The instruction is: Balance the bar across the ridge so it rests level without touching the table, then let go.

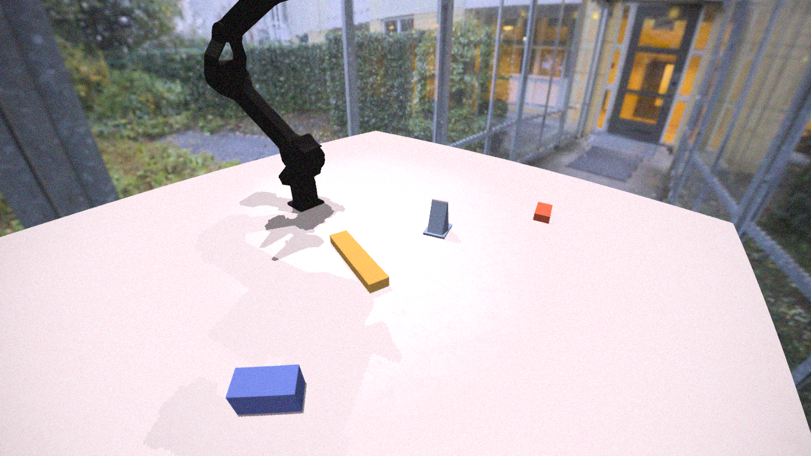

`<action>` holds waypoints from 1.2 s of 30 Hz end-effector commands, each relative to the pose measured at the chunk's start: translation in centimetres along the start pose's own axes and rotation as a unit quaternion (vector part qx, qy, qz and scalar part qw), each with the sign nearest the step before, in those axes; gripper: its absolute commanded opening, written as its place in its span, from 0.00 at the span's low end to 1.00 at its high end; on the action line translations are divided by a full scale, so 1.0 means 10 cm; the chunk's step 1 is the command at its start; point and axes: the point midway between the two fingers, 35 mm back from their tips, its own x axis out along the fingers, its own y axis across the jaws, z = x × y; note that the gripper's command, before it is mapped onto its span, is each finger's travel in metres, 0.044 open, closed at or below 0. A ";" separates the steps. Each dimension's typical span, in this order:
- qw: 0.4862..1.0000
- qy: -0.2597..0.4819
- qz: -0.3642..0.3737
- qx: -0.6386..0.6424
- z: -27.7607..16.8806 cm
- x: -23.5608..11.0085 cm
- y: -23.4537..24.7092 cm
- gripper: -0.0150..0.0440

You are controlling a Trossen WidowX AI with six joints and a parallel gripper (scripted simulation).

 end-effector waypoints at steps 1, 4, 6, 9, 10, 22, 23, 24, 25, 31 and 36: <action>1.000 0.001 0.001 -0.003 -0.01 0.00 0.00 0.89; 0.999 0.013 0.012 -0.049 -0.12 -0.01 -0.04 0.79; 0.995 0.026 0.023 -0.098 -0.25 -0.01 -0.10 0.79; 0.983 0.047 0.038 -0.171 -0.43 -0.02 -0.21 0.79; 0.978 0.054 0.042 -0.195 -0.49 -0.03 -0.25 0.79; 0.920 0.114 0.065 -0.369 -0.92 -0.04 -0.67 0.79; 0.911 0.121 0.066 -0.389 -0.97 -0.04 -0.73 0.79; 0.901 0.129 0.067 -0.408 -1.01 -0.04 -0.79 0.79; 0.891 0.136 0.067 -0.428 -1.04 -0.04 -0.86 0.79; 0.823 0.184 0.064 -0.534 -1.23 -0.05 -1.30 0.79; 0.758 0.227 0.054 -0.609 -1.33 -0.04 -1.73 0.79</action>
